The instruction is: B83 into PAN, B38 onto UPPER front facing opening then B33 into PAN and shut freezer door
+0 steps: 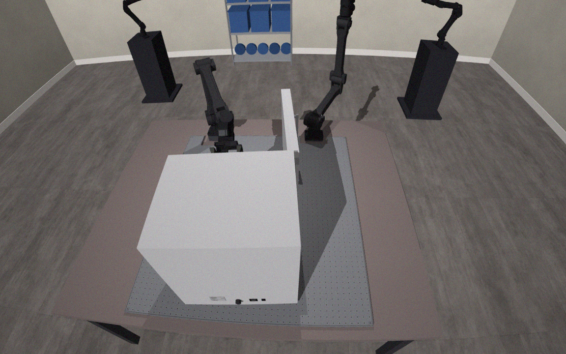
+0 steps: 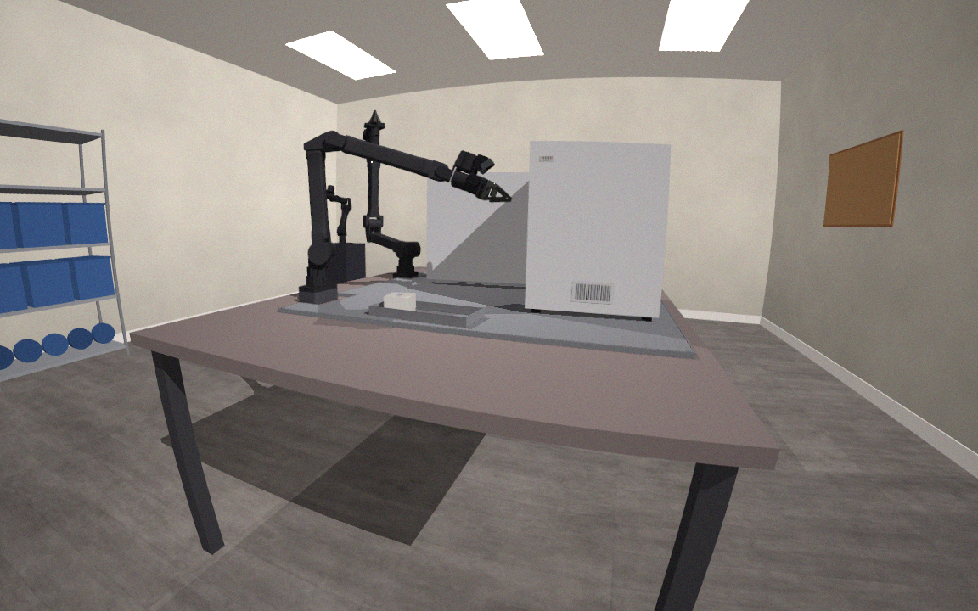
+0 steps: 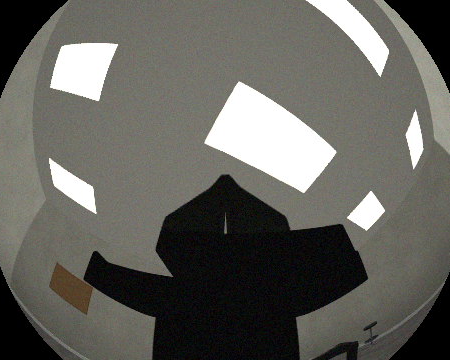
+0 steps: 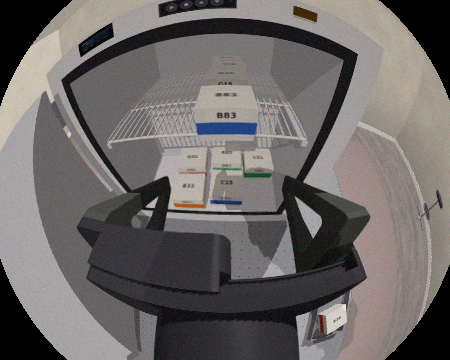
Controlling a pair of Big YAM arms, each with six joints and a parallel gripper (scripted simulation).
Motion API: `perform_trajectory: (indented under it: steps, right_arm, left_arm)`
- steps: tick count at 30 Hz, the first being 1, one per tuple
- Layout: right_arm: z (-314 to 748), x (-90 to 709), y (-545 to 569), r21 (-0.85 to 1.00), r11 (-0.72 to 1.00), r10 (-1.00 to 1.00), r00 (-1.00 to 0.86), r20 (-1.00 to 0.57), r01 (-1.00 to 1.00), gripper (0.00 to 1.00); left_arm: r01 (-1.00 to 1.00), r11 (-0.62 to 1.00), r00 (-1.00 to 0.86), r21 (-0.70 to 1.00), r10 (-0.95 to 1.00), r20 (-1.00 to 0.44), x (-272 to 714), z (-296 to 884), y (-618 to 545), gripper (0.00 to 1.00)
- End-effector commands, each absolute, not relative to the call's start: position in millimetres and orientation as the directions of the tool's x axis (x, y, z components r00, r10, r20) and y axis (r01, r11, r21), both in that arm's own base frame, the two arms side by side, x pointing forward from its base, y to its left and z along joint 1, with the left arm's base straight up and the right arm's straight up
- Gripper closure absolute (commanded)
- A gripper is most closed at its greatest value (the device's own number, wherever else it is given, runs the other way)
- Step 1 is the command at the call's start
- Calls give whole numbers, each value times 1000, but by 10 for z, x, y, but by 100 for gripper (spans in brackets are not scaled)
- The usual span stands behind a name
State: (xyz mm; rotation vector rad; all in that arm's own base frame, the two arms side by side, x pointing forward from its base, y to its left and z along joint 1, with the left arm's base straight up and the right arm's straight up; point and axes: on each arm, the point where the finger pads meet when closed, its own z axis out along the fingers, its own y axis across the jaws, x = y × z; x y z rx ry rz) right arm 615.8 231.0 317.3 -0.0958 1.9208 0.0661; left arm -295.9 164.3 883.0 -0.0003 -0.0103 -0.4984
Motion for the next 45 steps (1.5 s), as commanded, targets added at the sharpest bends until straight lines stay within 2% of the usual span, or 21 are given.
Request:
perform_trajectory:
  steps: [1, 6, 16, 45]
  right_arm:
    - [3401, 6309, 2323, 26, 996, -6, -336, -942, -90, 0]
    - [3400, 6315, 2299, 25, 996, -19, -465, -885, -89, 0]
    - [3362, 6215, 2330, 14, 995, -35, -462, -886, -103, 0]
    - [3433, 6734, 2315, 6, 995, -40, -463, -886, -98, 0]
  left_arm:
    - [489, 872, 872, 0, -489, -27, -2837, 8838, 1585, 100]
    - [489, 872, 872, 0, -489, -27, -2837, 8838, 1585, 100]
    - [489, 872, 872, 0, -489, -27, -2837, 8838, 1585, 100]
    - [489, 872, 872, 0, -489, -27, -2837, 8838, 1585, 100]
